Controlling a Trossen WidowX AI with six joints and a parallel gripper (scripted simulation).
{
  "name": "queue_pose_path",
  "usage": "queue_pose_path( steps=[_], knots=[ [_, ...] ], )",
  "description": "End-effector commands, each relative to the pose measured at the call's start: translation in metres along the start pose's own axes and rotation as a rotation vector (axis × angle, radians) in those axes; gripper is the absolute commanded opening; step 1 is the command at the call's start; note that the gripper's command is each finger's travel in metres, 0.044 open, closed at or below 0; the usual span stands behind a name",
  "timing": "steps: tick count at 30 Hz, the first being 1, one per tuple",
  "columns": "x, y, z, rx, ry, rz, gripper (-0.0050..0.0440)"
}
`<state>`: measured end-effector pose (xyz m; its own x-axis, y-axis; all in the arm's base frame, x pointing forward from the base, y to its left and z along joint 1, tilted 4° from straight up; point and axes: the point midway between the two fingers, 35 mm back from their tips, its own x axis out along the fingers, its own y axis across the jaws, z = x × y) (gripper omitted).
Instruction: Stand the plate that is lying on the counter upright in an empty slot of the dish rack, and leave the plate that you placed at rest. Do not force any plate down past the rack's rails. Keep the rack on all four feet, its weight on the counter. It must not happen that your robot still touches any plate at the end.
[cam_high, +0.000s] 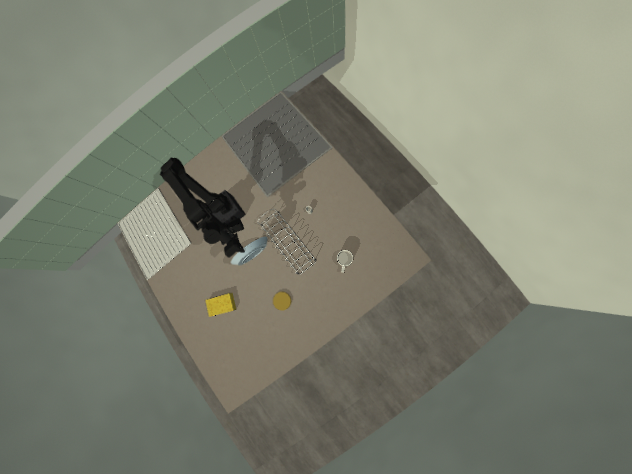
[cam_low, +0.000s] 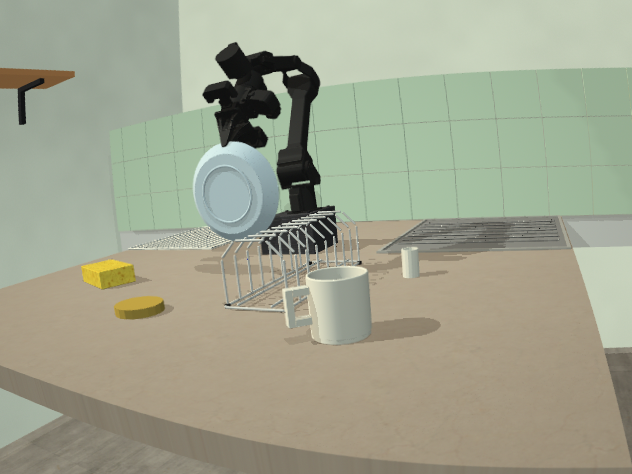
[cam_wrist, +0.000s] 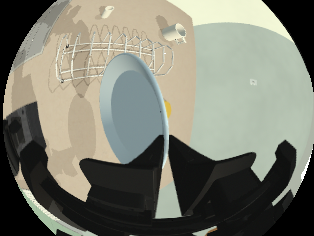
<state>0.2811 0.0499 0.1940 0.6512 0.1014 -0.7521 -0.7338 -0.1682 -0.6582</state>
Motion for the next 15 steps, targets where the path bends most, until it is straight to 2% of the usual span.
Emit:
queue_pose_path(
  steps=[1, 15],
  knots=[
    [-0.007, -0.017, 0.008, 0.003, 0.003, -0.036, 0.0000],
    [-0.007, -0.024, 0.036, 0.007, 0.003, -0.017, 0.0000]
  ],
)
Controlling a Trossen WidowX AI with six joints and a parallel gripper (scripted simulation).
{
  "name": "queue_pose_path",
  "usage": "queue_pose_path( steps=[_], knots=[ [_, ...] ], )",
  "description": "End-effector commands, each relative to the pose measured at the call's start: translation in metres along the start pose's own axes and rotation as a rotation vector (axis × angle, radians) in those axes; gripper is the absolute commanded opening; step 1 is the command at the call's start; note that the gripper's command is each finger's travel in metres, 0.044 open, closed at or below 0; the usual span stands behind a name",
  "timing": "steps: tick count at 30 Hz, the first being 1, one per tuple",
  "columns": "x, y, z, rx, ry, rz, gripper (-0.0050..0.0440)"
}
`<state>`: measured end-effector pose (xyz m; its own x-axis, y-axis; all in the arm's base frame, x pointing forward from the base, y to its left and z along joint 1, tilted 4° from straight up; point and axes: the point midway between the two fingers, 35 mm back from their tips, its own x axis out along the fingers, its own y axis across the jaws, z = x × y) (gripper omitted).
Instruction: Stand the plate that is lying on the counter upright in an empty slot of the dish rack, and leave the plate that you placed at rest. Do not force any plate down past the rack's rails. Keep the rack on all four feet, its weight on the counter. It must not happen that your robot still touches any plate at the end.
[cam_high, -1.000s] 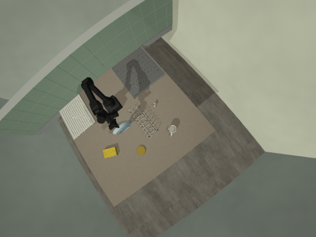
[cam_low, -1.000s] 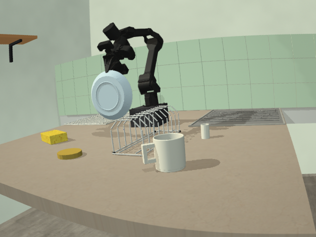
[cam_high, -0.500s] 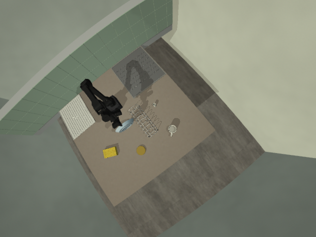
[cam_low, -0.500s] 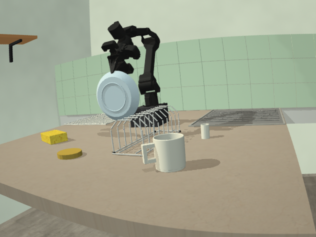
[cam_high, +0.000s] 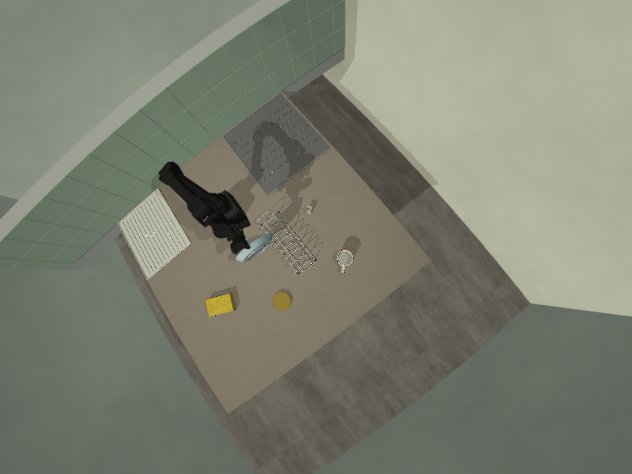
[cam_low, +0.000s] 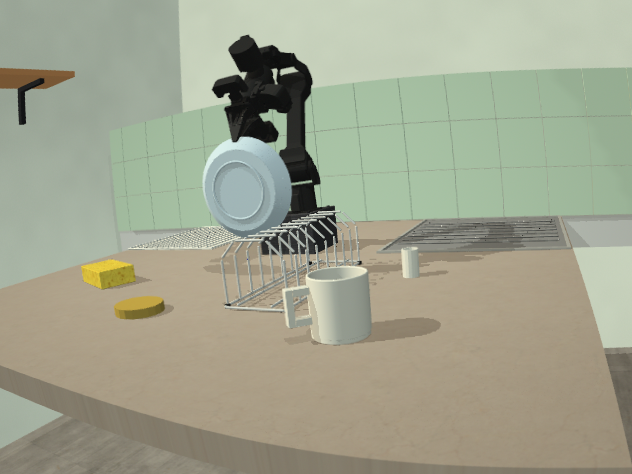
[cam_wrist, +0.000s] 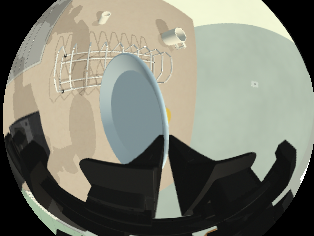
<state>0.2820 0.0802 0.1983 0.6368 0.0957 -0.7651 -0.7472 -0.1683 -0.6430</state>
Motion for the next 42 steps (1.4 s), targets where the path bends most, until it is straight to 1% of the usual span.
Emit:
queue_pose_path(
  steps=[1, 20, 42],
  knots=[
    [-0.007, -0.015, 0.009, 0.005, 0.000, -0.036, 0.0000],
    [-0.011, -0.021, 0.050, 0.004, 0.006, -0.029, 0.0000],
    [-0.020, -0.022, 0.094, -0.002, 0.011, -0.044, 0.0000]
  ],
)
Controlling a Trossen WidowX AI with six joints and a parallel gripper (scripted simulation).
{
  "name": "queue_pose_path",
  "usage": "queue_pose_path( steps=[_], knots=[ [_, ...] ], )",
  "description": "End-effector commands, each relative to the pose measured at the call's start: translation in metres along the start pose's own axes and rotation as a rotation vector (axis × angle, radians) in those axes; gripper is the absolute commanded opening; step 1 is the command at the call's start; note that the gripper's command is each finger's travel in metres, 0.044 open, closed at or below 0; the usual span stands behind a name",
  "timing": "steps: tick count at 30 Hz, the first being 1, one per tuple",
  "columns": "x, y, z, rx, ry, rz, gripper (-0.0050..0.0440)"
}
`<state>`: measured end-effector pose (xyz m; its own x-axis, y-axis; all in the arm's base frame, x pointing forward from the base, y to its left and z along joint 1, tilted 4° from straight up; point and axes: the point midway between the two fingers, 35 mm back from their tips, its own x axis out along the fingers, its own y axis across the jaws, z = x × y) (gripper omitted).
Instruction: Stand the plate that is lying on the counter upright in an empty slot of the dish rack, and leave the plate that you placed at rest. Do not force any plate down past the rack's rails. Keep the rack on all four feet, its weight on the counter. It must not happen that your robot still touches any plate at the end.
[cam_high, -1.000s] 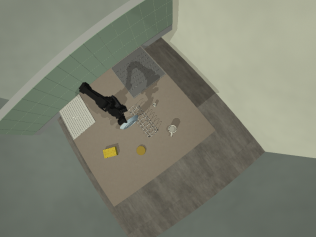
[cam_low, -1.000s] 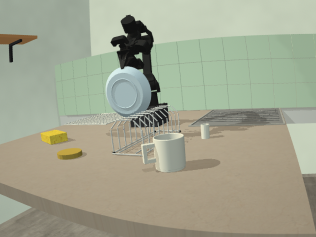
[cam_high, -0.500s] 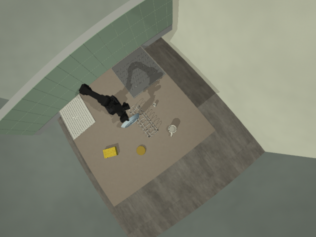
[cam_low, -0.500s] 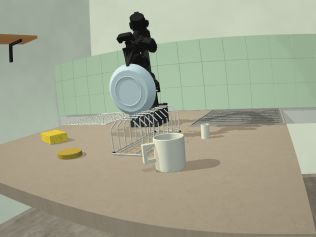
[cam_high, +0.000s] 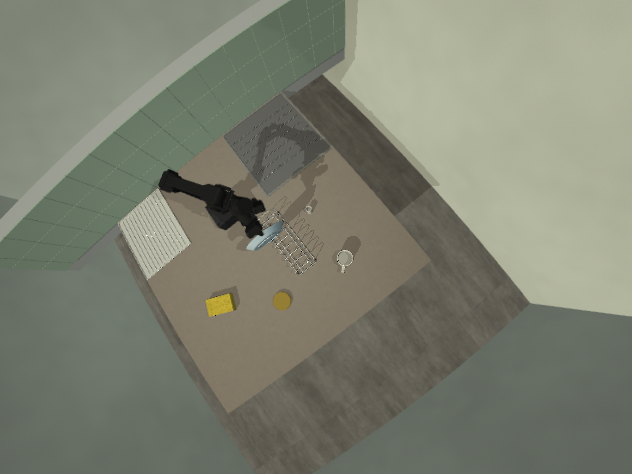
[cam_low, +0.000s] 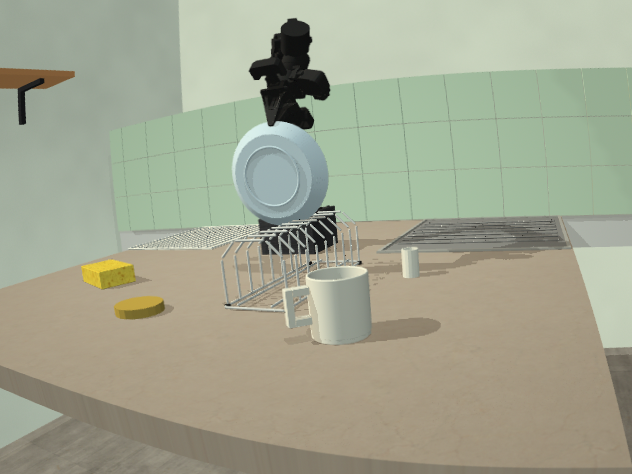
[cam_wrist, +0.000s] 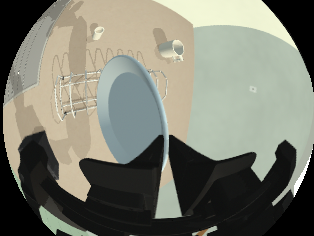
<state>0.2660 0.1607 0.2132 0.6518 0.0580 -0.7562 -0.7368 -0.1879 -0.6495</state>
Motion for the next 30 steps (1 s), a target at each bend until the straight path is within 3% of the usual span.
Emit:
queue_pose_path(
  steps=[1, 13, 30],
  knots=[
    [-0.007, -0.012, 0.012, 0.020, -0.029, -0.034, 0.0000],
    [-0.016, -0.011, 0.037, 0.016, -0.027, -0.053, 0.0000],
    [-0.016, -0.011, 0.038, 0.016, -0.028, -0.054, 0.0000]
  ],
)
